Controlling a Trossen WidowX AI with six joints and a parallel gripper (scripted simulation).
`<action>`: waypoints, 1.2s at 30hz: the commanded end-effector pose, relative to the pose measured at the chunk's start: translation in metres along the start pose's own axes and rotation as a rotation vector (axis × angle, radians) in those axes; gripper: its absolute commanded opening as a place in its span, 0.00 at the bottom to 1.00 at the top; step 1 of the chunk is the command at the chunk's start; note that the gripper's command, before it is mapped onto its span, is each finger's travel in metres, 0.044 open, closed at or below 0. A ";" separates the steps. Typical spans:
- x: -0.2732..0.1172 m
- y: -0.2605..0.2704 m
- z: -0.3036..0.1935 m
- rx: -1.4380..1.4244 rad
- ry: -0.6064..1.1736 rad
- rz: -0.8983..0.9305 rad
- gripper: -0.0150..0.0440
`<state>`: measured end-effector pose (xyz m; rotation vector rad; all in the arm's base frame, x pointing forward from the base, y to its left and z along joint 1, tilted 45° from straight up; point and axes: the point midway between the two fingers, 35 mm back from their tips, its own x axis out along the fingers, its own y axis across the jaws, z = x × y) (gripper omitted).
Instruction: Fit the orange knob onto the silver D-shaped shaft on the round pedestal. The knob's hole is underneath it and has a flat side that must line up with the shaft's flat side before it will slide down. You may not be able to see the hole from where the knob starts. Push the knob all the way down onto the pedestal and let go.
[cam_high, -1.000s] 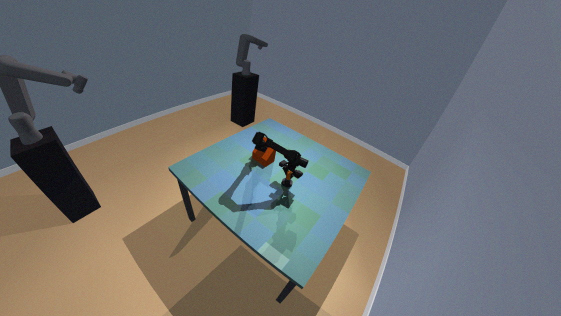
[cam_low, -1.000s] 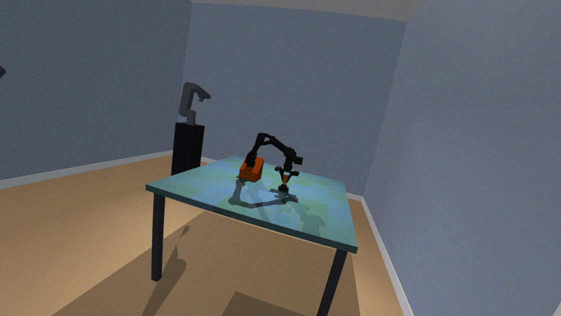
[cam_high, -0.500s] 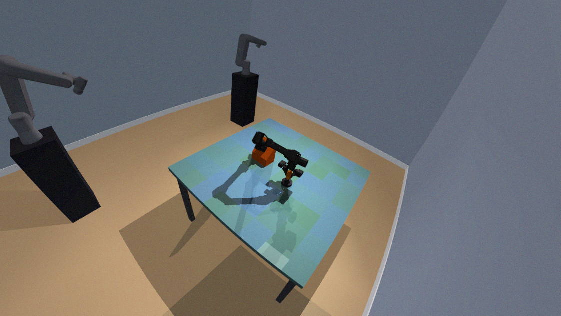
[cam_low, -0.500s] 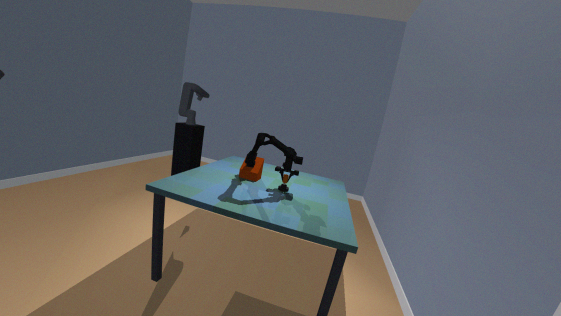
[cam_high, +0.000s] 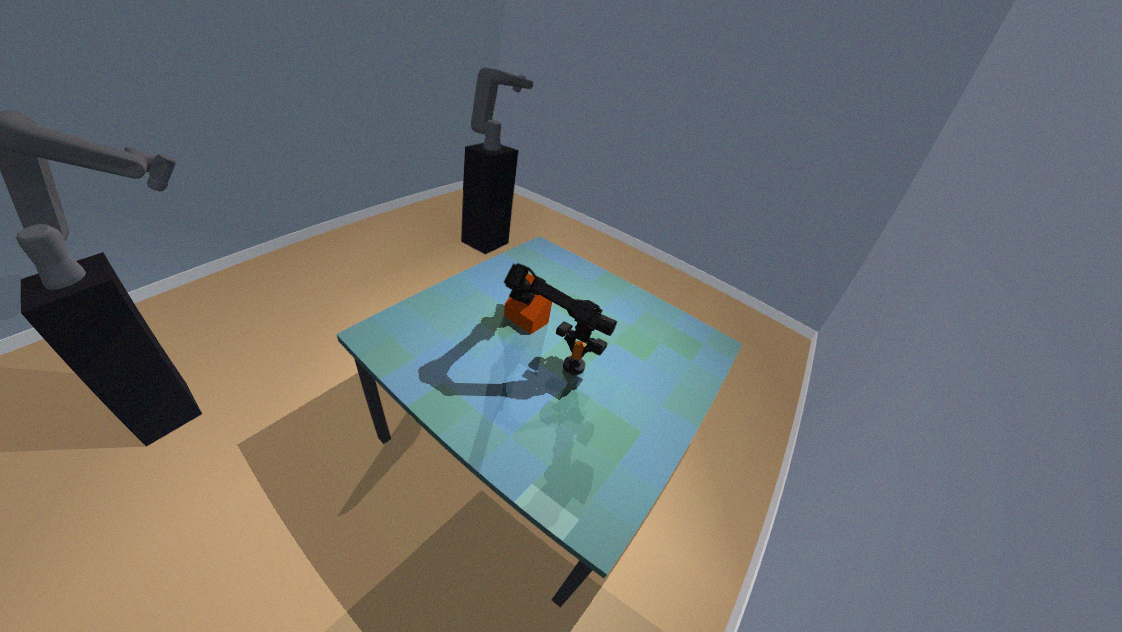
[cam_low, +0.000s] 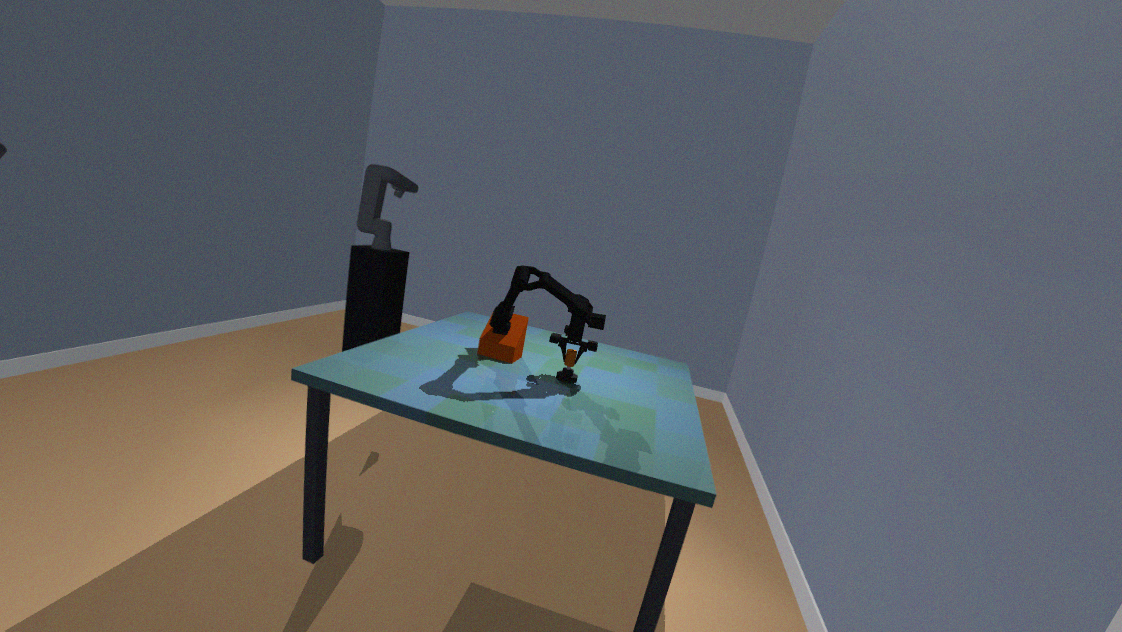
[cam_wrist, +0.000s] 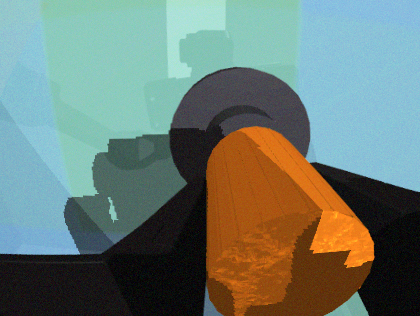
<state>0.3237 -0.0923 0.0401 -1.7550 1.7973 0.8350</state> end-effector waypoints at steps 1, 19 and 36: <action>0.000 -0.001 -0.001 -0.003 0.003 -0.001 0.25; -0.002 -0.001 -0.001 -0.213 0.003 -0.001 0.25; 0.001 -0.001 -0.001 -0.213 0.003 -0.001 0.25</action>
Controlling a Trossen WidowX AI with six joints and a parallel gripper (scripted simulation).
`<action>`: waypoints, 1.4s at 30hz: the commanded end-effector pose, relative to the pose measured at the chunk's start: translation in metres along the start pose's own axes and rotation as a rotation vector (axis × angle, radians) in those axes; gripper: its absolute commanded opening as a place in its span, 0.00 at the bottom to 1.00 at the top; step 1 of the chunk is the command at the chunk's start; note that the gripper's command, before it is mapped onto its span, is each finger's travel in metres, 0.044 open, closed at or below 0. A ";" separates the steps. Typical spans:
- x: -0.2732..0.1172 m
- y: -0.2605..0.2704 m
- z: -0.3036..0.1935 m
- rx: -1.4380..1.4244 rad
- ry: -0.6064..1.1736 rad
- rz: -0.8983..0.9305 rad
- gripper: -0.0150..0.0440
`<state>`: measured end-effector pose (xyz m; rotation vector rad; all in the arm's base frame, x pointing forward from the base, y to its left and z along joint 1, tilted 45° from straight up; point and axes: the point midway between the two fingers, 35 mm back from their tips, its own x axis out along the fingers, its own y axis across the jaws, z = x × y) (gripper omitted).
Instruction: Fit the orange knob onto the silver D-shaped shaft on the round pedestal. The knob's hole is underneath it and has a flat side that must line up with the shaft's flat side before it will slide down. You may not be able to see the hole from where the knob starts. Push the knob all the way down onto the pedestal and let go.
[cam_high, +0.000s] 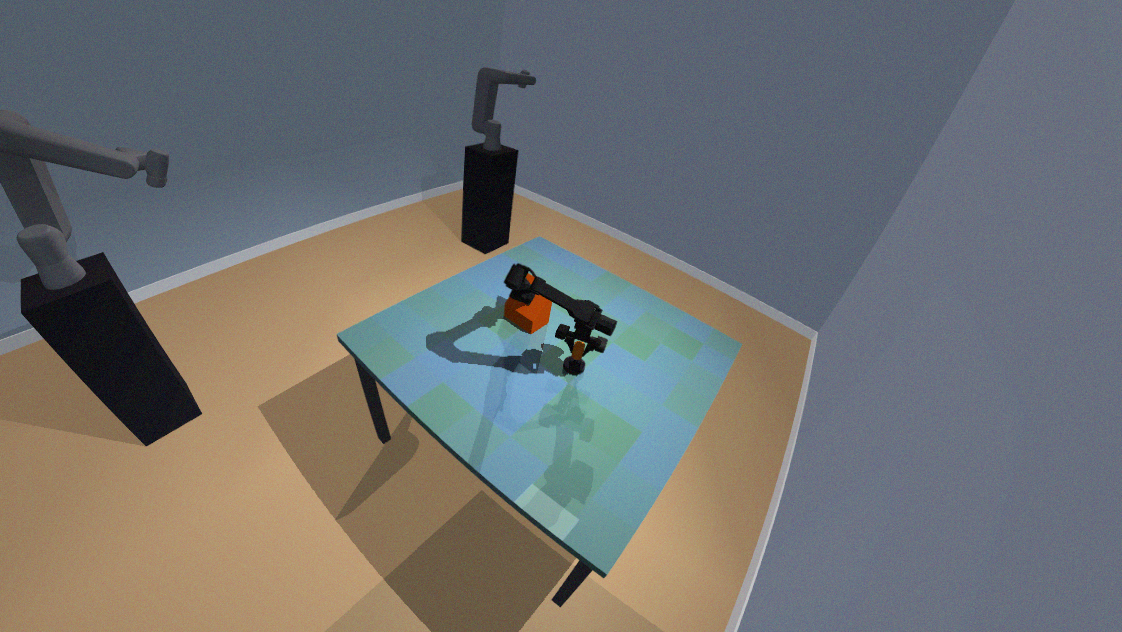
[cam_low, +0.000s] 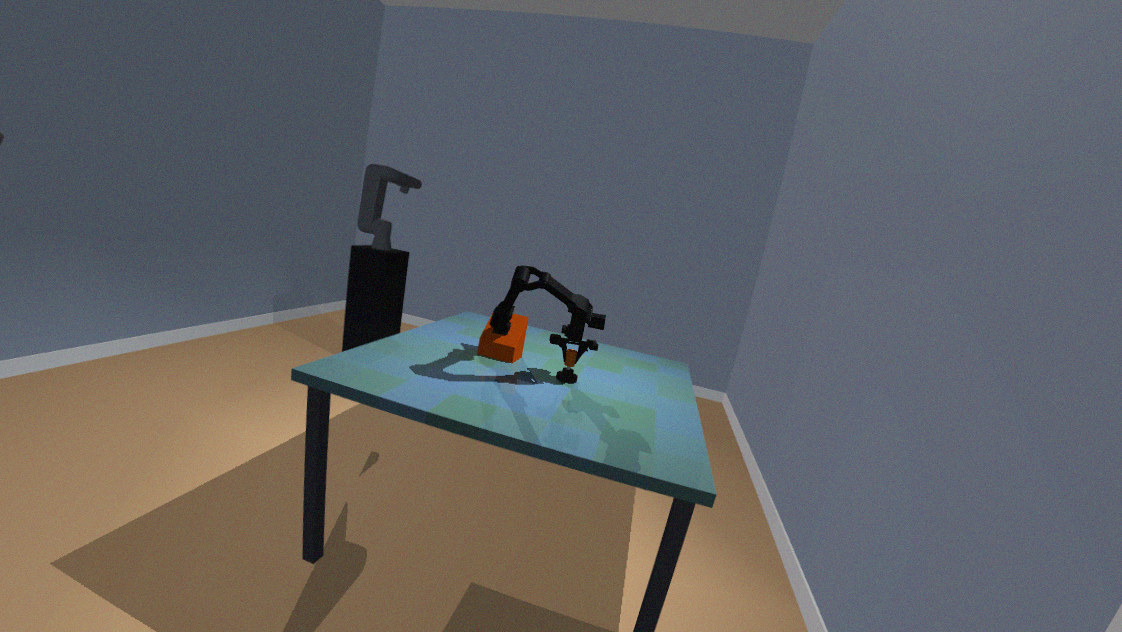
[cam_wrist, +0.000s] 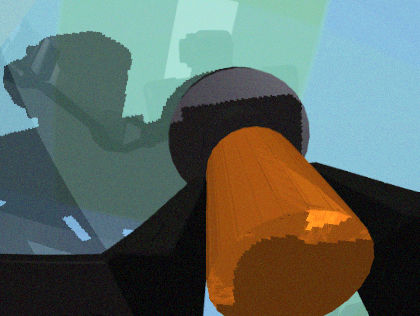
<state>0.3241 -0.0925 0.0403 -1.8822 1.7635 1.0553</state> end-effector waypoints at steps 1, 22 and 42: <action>0.001 -0.001 -0.001 -0.004 0.004 0.000 0.25; -0.002 0.000 -0.001 -0.213 0.003 0.000 0.25; 0.001 0.000 -0.001 -0.213 0.004 0.000 0.25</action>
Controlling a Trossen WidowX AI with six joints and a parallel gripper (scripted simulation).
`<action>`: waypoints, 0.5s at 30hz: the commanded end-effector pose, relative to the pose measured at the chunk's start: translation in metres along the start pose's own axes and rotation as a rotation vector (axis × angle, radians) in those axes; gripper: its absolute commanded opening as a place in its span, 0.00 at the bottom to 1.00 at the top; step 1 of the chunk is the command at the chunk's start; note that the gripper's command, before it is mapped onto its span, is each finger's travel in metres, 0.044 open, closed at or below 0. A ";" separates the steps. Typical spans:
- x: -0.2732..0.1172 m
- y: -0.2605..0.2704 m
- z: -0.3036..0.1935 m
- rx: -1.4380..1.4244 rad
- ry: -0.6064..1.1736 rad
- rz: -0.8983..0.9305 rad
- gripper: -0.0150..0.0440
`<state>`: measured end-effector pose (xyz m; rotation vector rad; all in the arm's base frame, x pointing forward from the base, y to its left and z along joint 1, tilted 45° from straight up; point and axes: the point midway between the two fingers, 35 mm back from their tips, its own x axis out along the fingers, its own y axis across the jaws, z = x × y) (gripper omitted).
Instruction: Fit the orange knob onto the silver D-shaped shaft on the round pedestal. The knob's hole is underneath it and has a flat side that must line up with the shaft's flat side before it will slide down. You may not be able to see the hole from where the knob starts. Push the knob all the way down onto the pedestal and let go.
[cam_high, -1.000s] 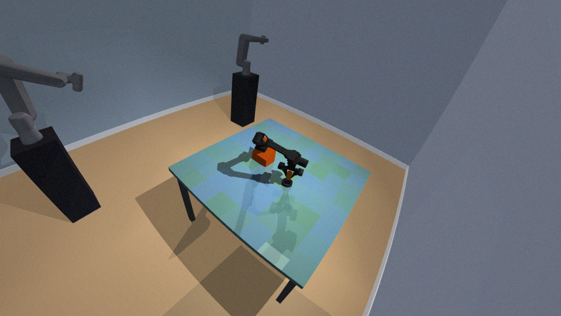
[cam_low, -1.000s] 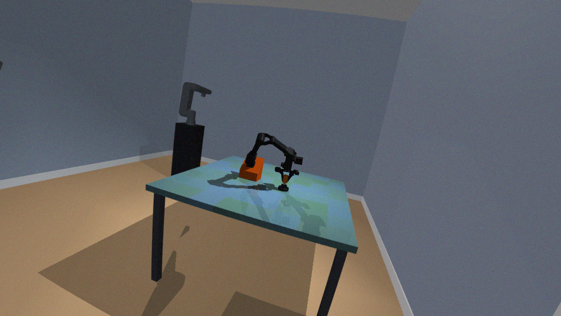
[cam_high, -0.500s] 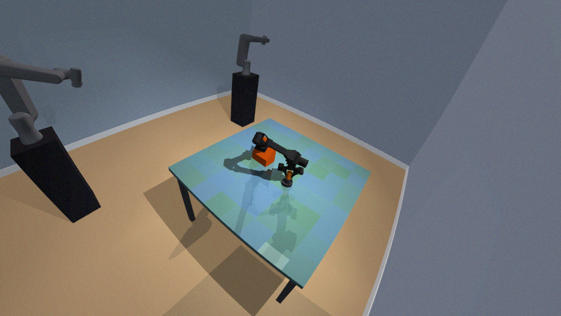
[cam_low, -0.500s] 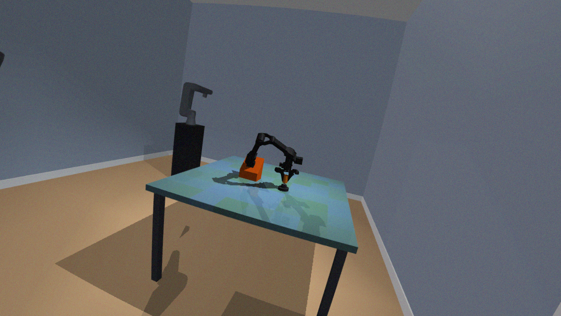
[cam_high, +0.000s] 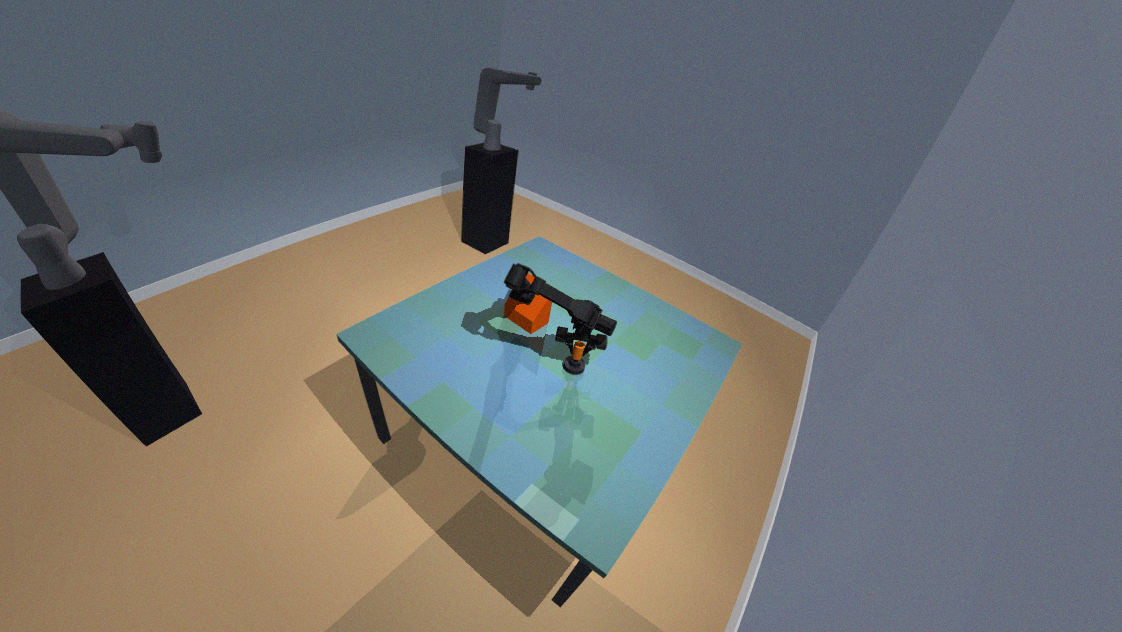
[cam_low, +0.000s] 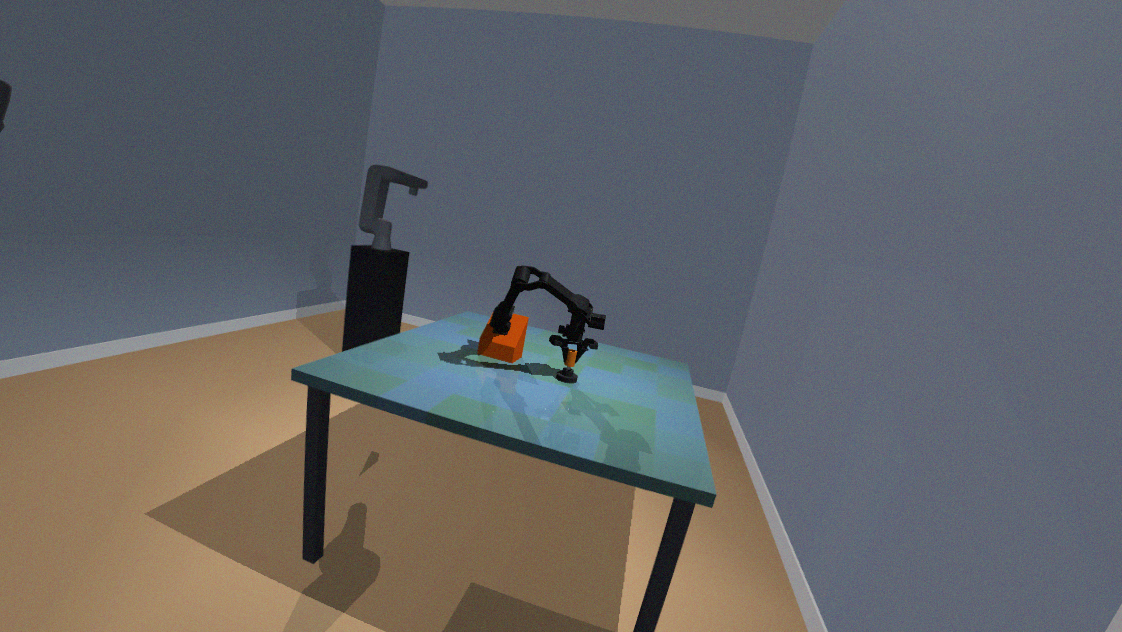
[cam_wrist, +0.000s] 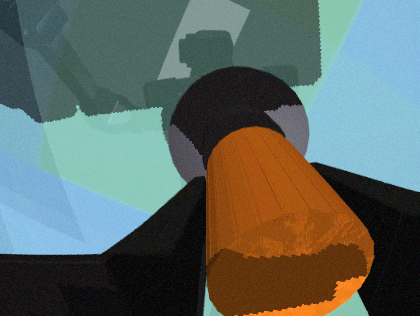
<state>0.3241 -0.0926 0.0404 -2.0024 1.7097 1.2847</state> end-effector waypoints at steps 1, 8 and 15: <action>0.000 0.000 0.000 -0.003 0.004 0.001 0.25; -0.002 0.000 0.000 -0.003 0.003 0.000 0.25; -0.004 0.000 -0.001 -0.051 0.003 0.001 0.25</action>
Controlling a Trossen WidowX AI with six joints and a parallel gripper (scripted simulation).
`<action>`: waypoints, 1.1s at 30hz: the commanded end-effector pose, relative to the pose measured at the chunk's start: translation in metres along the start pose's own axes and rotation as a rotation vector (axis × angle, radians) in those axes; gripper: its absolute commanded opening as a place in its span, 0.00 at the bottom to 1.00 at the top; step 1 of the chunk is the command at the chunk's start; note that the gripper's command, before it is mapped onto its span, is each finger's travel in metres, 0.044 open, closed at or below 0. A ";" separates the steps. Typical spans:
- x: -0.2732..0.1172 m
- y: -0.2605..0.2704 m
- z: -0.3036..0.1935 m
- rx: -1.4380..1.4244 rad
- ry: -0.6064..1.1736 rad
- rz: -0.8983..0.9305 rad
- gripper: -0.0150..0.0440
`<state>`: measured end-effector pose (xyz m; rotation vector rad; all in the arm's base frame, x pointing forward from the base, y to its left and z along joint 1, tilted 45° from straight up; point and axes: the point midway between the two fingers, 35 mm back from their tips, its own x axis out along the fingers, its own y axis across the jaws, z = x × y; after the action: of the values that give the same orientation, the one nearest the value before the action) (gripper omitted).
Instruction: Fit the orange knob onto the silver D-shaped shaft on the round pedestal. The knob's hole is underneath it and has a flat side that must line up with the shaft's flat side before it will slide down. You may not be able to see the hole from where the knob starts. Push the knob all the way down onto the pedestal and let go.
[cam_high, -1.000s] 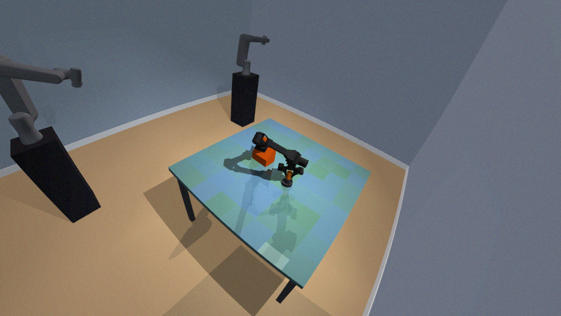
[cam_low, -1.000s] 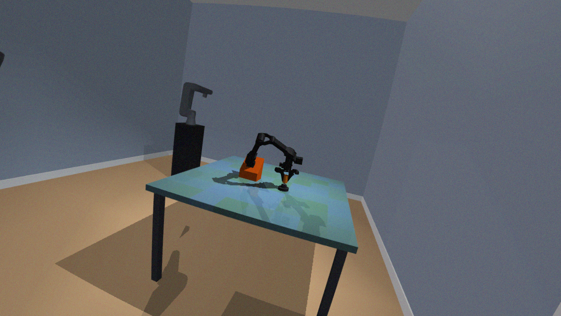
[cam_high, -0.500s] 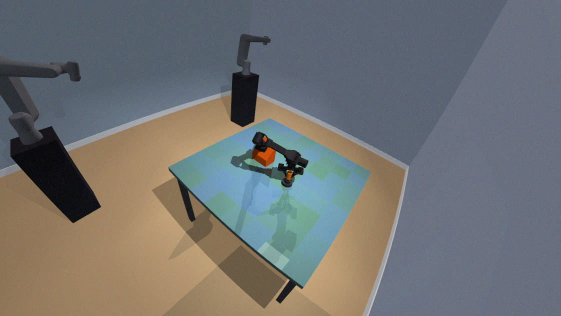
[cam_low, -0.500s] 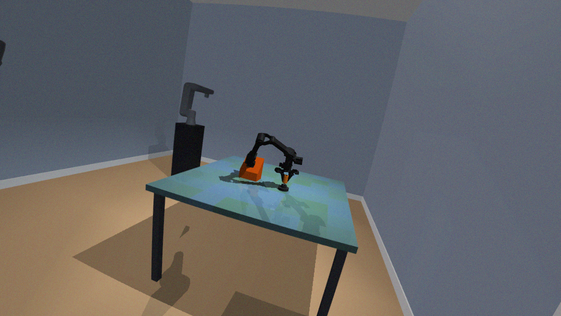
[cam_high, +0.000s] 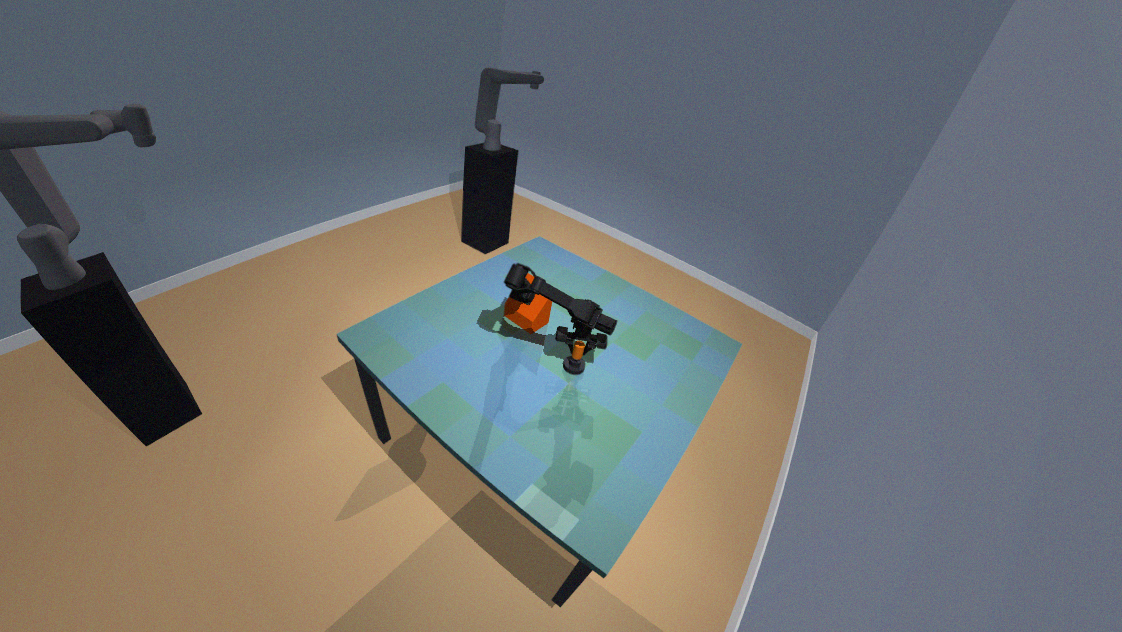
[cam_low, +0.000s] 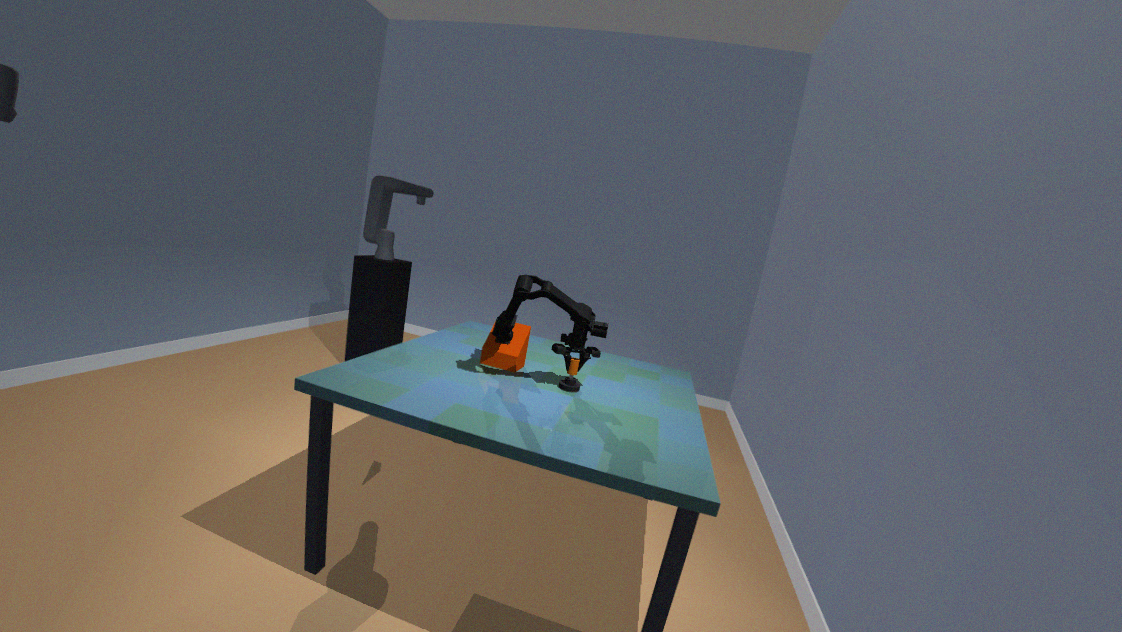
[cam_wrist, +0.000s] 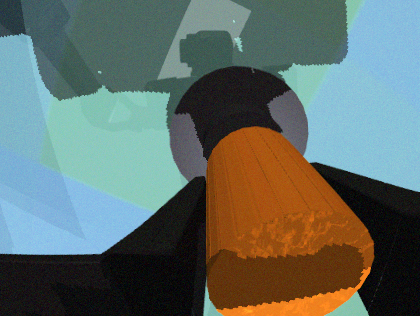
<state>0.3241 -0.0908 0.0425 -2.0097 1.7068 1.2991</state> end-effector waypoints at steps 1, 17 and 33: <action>-0.002 0.000 -0.001 -0.067 0.003 0.000 0.25; 0.004 0.000 0.000 -0.199 0.003 0.000 0.25; -0.001 0.000 -0.001 -0.199 0.003 0.000 0.25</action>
<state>0.3240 -0.0924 0.0411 -2.1135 1.6340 1.5232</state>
